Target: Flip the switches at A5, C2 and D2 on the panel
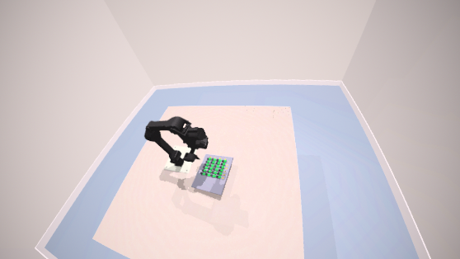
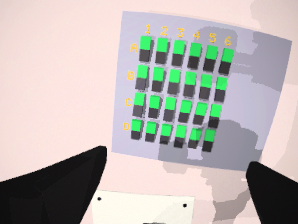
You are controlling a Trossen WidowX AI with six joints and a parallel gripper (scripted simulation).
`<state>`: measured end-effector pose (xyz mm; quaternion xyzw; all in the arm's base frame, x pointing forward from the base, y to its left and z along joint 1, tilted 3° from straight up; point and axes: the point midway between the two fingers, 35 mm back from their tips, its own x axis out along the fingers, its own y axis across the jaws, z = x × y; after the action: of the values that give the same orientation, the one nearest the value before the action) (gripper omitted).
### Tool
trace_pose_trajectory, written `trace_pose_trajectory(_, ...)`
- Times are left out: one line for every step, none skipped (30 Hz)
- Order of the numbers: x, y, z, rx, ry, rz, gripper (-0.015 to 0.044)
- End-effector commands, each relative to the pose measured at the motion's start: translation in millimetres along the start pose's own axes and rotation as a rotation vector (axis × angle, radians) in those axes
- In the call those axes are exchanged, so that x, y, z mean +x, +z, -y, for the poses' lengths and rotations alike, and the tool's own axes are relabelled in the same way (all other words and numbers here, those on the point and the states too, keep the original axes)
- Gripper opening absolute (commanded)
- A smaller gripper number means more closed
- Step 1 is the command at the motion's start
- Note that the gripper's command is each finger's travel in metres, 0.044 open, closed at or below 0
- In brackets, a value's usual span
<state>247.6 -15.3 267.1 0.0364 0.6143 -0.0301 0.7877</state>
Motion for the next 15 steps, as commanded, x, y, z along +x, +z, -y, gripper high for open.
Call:
trace_pose_trajectory(1,1,0,0.000,0.000,0.000,0.0374)
trace_pose_trajectory(5,5,2,0.000,-0.001,0.000,0.0347)
trace_pose_trajectory(11,11,4,0.000,-0.001,0.001,0.0321)
trace_pose_trajectory(20,19,8,0.000,-0.002,0.002,0.0295)
trace_pose_trajectory(32,29,13,0.000,-0.004,0.003,0.0269)
trace_pose_trajectory(45,39,19,-0.001,-0.005,0.004,0.0242)
trace_pose_trajectory(59,49,26,0.005,-0.010,0.004,0.0216)
trace_pose_trajectory(73,57,32,0.015,-0.016,0.003,0.0190)
trace_pose_trajectory(86,65,40,0.024,-0.022,0.002,0.0164)
trace_pose_trajectory(95,69,44,0.031,-0.027,0.001,0.0137)
trace_pose_trajectory(98,70,46,0.033,-0.028,0.001,0.0111)
trace_pose_trajectory(98,70,46,0.033,-0.028,0.001,0.0085)
trace_pose_trajectory(98,70,46,0.033,-0.028,0.001,0.0059)
trace_pose_trajectory(98,70,46,0.033,-0.028,0.001,0.0032)
trace_pose_trajectory(98,70,46,0.033,-0.028,0.001,0.0006)
